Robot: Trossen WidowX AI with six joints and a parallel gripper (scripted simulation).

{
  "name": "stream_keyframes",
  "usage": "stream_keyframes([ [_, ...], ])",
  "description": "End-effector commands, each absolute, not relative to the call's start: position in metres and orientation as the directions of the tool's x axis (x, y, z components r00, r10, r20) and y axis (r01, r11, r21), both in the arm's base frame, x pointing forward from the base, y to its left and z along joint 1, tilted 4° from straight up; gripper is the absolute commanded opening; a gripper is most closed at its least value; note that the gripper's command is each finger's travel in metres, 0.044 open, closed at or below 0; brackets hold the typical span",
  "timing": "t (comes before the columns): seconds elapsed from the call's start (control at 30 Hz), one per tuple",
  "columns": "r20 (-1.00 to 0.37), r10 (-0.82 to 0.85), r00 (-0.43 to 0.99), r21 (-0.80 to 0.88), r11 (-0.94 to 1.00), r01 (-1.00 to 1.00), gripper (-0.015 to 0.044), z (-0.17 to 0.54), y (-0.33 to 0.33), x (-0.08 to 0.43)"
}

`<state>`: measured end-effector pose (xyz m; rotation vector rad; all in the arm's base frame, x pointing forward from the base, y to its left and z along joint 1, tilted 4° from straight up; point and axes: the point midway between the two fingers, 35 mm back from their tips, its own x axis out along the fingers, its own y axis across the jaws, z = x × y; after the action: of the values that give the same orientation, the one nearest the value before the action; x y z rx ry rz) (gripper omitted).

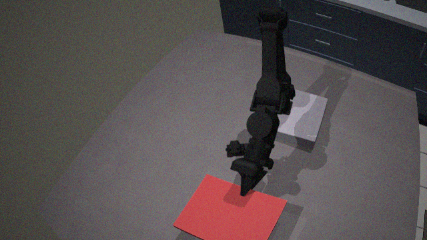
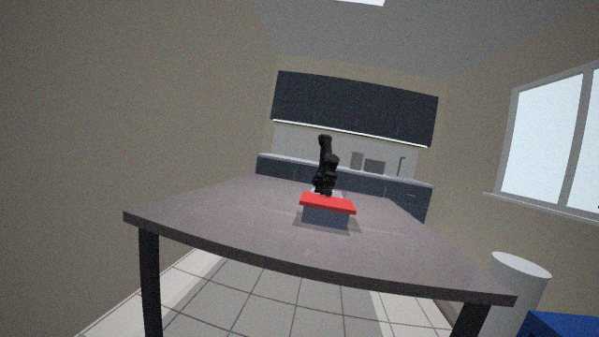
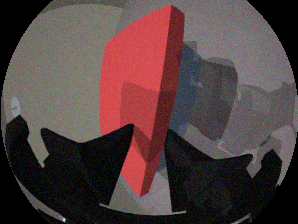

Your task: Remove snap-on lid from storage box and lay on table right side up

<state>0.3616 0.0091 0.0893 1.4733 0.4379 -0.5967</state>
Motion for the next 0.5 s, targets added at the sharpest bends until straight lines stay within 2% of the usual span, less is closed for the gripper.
stream_keyframes([
  [0.0,-0.610,-0.105,0.786,0.790,-0.002,0.613,0.0000,0.0926,0.0094,0.3613],
  [0.47,-0.610,-0.105,0.786,0.790,-0.002,0.613,0.0000,0.0953,0.0095,0.3605],
])
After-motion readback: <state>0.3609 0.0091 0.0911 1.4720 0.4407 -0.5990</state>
